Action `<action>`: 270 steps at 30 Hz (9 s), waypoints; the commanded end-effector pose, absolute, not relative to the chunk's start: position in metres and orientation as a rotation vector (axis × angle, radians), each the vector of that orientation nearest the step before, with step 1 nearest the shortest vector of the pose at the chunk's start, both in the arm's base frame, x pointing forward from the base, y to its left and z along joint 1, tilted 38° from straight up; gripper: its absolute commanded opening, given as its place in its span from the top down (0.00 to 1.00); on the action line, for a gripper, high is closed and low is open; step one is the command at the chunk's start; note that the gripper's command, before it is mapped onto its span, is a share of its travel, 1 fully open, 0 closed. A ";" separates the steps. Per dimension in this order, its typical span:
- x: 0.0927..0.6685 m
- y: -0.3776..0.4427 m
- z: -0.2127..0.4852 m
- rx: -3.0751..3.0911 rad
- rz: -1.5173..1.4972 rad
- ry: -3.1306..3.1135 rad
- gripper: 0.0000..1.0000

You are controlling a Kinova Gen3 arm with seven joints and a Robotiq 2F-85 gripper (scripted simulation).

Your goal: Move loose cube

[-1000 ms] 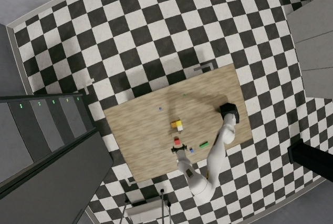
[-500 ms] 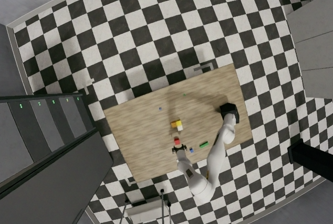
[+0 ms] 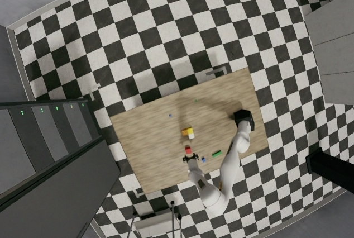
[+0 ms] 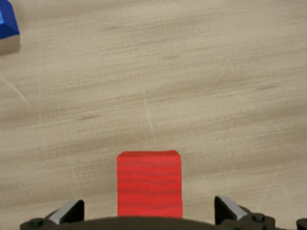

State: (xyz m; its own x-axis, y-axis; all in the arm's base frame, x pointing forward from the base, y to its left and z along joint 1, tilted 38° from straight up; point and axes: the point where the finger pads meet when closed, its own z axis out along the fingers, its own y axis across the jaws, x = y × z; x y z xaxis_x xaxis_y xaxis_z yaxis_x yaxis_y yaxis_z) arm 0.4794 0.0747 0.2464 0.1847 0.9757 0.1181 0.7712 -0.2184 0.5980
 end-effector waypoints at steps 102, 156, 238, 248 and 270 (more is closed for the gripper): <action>0.508 0.075 0.209 2.061 0.685 1.639 0.20; 0.508 0.075 0.209 2.061 0.685 1.639 0.20; 0.542 0.074 0.166 2.061 0.685 1.639 0.20; 0.542 0.074 0.166 2.061 0.685 1.639 0.20; 0.542 0.074 0.166 2.061 0.685 1.639 0.90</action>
State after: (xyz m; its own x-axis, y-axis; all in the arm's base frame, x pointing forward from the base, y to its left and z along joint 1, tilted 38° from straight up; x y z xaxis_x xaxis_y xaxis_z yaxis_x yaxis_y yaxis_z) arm 0.5413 0.0737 0.1653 0.1850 0.9756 0.1182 0.7704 -0.2186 0.5989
